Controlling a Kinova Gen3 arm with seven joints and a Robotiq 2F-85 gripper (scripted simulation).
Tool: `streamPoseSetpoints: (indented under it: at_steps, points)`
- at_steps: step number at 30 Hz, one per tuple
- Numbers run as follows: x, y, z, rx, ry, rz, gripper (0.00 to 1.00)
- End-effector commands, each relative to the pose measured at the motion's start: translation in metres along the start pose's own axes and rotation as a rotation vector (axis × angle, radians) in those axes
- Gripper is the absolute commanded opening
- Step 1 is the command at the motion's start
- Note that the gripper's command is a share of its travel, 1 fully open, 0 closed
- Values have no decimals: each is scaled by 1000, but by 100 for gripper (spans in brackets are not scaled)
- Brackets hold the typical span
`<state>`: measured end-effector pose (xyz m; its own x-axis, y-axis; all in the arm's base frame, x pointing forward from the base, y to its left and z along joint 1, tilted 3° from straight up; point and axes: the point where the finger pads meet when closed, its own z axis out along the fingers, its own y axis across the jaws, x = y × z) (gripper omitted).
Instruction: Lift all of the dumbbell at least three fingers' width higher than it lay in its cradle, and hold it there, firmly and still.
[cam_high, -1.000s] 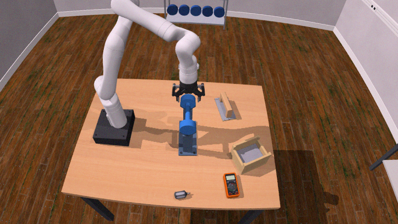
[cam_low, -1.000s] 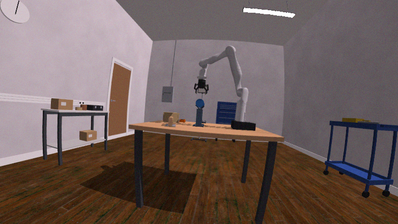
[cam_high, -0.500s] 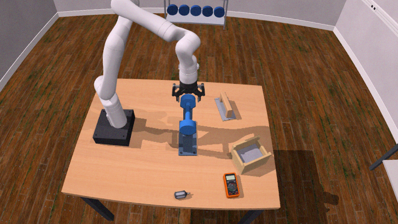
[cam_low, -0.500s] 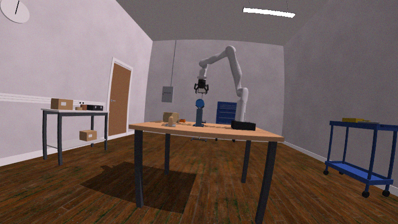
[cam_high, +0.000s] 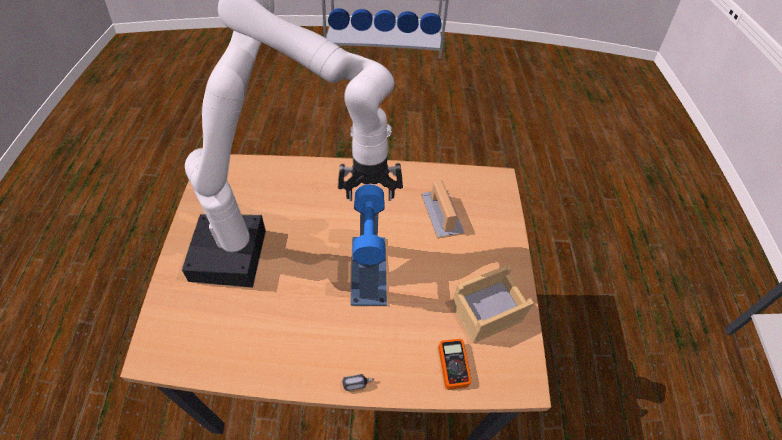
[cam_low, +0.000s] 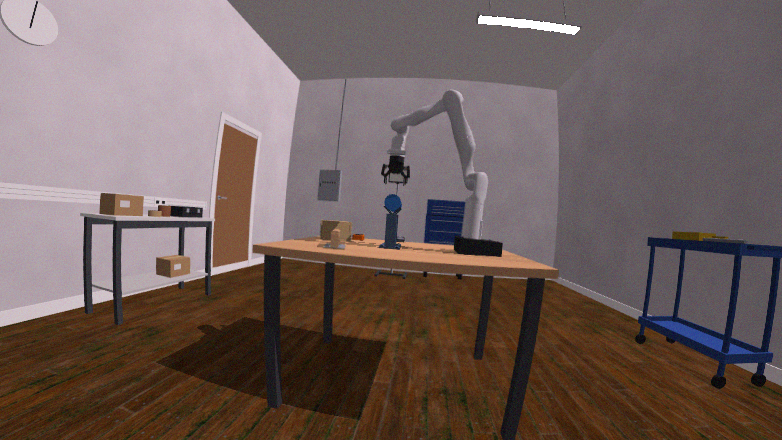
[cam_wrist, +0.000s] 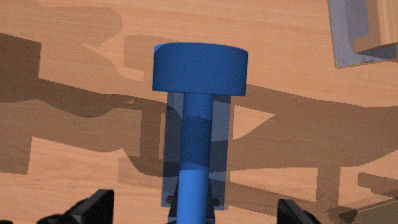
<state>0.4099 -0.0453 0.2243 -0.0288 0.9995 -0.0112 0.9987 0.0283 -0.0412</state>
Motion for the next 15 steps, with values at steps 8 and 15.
streamPoseSetpoints:
  at_steps: [8, 15]
  points:
    - [-1, 0, 22, 7, 1, 14, 100]
    - [-1, -1, 63, 10, 0, 13, 100]
